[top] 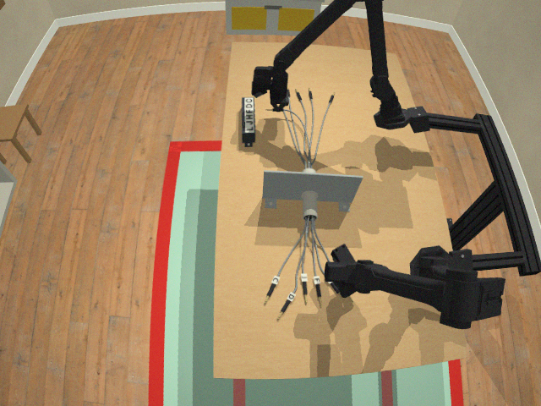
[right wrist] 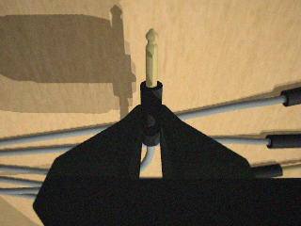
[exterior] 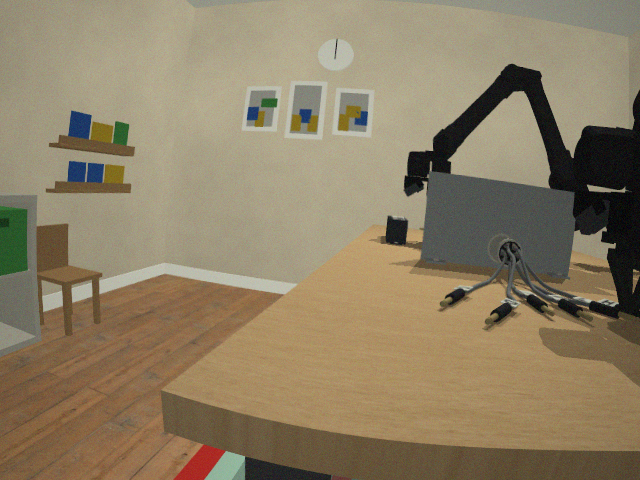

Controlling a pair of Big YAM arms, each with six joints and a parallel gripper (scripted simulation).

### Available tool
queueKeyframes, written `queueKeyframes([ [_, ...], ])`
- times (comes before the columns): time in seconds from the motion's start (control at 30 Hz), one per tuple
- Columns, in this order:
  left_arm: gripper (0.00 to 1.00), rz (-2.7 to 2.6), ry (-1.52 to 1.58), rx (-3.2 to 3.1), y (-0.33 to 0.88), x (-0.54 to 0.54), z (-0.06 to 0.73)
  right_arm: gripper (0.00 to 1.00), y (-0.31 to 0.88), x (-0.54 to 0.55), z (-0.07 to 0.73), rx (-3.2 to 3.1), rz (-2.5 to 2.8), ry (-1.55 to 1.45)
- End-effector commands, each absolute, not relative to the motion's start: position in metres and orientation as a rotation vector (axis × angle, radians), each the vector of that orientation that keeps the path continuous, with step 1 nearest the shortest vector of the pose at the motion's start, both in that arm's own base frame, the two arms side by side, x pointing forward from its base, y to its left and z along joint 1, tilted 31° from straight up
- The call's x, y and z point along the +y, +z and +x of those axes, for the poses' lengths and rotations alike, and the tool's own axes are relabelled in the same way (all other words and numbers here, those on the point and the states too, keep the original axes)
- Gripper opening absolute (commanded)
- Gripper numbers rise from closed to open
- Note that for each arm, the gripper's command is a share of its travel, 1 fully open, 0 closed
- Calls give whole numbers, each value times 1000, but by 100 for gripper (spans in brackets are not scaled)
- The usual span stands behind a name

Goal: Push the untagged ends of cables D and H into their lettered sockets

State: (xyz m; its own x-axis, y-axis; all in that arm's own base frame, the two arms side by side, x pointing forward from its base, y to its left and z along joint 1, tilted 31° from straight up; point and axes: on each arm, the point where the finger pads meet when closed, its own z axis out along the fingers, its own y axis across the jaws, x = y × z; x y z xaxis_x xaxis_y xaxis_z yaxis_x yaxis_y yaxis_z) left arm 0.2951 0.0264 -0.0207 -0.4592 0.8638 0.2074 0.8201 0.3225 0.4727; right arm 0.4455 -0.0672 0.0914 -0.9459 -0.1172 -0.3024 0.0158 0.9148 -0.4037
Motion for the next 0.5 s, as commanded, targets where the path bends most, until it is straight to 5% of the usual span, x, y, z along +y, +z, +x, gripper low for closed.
queueKeyframes([
  [0.0, 5, 1584, 810, 2484, -20, 26, 296, 5, 100, -61, 457, 2732, -109, -586],
  [0.47, 5, 1584, 810, 2484, -20, 26, 296, 5, 112, -54, 491, 2722, -176, -591],
])
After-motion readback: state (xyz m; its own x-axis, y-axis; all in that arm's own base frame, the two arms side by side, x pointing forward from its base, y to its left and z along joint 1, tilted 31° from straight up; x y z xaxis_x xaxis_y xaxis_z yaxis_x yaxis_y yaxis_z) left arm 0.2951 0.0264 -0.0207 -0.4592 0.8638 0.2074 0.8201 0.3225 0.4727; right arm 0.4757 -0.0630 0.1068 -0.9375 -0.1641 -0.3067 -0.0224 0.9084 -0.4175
